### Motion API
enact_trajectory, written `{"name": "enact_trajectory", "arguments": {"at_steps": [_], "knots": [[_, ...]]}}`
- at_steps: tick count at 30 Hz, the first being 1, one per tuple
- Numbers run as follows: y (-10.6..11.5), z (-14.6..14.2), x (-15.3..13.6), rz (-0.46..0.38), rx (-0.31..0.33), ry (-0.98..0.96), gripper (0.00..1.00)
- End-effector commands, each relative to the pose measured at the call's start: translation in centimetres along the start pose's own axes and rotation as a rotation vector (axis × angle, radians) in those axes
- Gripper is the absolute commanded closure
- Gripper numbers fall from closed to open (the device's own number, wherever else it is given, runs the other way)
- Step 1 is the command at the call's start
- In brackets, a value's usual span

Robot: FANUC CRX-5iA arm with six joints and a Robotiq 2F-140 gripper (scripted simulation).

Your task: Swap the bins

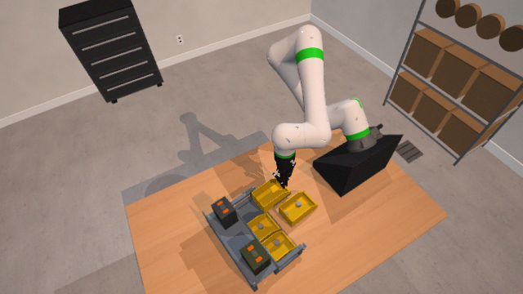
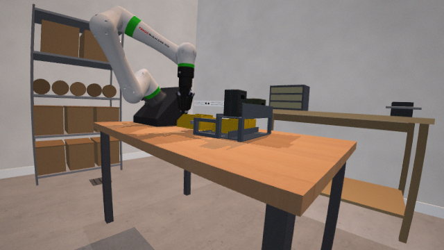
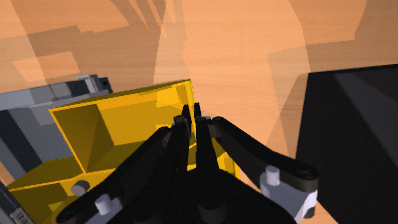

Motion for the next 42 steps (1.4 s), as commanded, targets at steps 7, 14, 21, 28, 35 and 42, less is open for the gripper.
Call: {"name": "enact_trajectory", "arguments": {"at_steps": [7, 14, 21, 28, 35, 42], "knots": [[0.1, 0.3, 0.0, 0.0, 0.002, 0.0, 0.9], [0.1, 1.2, 0.2, 0.0, 0.002, 0.0, 0.9], [0.1, 2.0, 0.3, 0.0, 0.002, 0.0, 0.9], [0.1, 2.9, 0.4, 0.0, 0.002, 0.0, 0.9], [0.1, 3.3, 0.5, 0.0, 0.002, 0.0, 0.9], [0.1, 3.4, 0.5, 0.0, 0.002, 0.0, 0.9]]}}
Point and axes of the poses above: the point where the finger pads meet when closed, its own y axis back along the fingers, its own z axis across the jaws, x = y × z, the point moved 1 cm from there along y, back along the fingers, and after that the axes turned 8 degrees about -y, right-handed, at the moved point
